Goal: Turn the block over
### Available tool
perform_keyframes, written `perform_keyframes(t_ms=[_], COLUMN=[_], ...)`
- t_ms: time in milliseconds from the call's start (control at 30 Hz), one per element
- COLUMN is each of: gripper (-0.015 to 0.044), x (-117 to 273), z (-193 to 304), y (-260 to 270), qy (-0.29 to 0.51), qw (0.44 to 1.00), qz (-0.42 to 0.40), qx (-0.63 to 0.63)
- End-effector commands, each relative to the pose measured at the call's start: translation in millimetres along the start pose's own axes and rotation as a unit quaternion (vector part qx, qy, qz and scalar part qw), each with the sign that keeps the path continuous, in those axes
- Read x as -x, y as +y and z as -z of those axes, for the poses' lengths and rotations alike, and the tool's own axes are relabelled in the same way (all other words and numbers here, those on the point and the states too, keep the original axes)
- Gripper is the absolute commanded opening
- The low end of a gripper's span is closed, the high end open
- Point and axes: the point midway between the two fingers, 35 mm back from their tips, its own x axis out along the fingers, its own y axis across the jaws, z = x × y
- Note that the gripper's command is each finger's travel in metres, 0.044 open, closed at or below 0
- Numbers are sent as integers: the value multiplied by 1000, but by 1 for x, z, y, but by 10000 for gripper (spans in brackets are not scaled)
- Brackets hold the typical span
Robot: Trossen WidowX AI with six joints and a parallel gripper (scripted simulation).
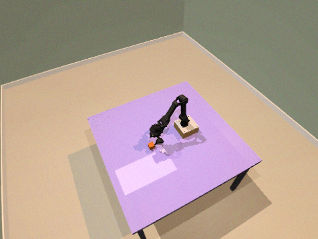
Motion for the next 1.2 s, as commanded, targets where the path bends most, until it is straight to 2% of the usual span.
perform_keyframes(t_ms=[0,100,600,900,1033,1167], gripper=[440,440,440,440,440,440], x=[9,6,9,11,-17,-20], z=[-3,-8,-45,-46,-30,-28], y=[0,1,1,1,-1,-1], qy=[5,28,262,272,272,272], qw=[1000,1000,965,962,962,962], qz=[-3,-2,-4,-4,-4,-4], qx=[-4,-3,-2,-2,-2,-2])
